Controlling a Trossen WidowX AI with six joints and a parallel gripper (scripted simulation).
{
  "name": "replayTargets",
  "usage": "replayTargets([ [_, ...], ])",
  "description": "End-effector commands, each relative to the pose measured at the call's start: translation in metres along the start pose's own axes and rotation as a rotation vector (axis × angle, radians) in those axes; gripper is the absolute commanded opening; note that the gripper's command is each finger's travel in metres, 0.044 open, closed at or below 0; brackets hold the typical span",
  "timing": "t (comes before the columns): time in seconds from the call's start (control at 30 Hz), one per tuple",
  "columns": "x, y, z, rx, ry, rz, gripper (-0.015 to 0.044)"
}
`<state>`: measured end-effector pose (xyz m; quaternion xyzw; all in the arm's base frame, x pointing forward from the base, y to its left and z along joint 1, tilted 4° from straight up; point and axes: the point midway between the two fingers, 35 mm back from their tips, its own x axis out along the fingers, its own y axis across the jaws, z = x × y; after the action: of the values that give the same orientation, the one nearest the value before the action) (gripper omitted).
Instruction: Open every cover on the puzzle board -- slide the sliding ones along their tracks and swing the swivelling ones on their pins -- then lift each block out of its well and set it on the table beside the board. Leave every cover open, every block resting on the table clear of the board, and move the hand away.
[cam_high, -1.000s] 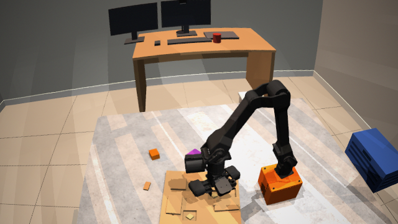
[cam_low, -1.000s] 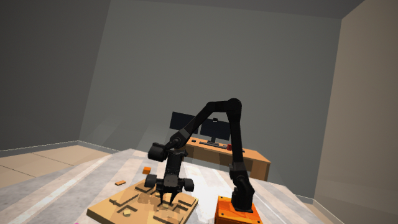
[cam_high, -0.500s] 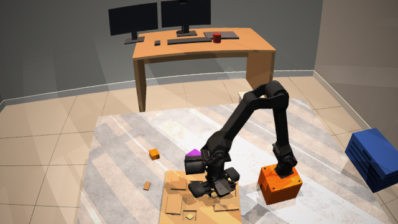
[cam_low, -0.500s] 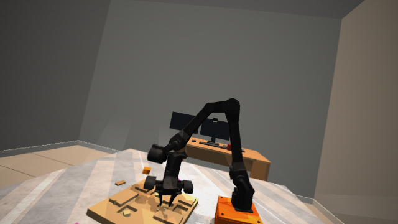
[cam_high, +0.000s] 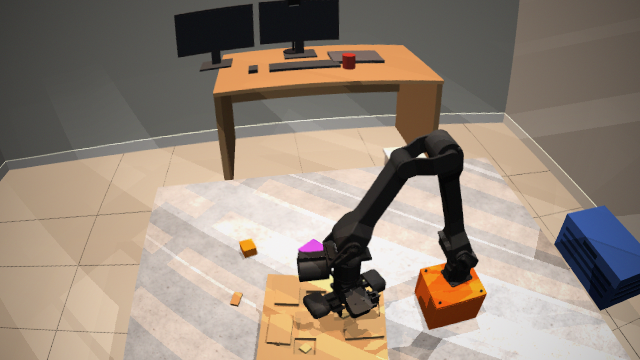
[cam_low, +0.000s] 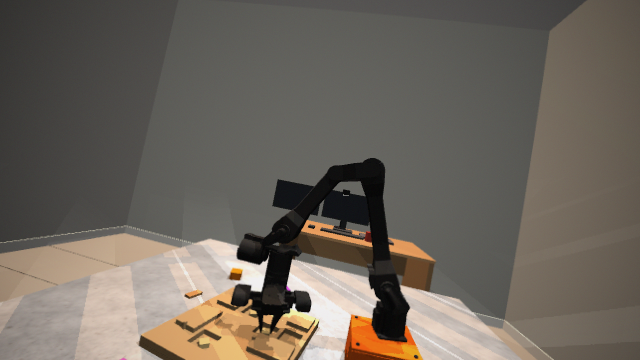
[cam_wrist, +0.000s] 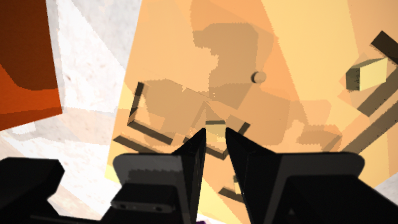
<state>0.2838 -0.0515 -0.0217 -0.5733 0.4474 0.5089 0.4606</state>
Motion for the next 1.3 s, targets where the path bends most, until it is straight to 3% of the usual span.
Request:
replayTargets([
  [0.0,0.000,0.000,0.000,0.000,0.000,-0.001,0.0080],
  [1.27,-0.044,0.000,0.000,-0.002,-0.002,0.002,0.0080],
])
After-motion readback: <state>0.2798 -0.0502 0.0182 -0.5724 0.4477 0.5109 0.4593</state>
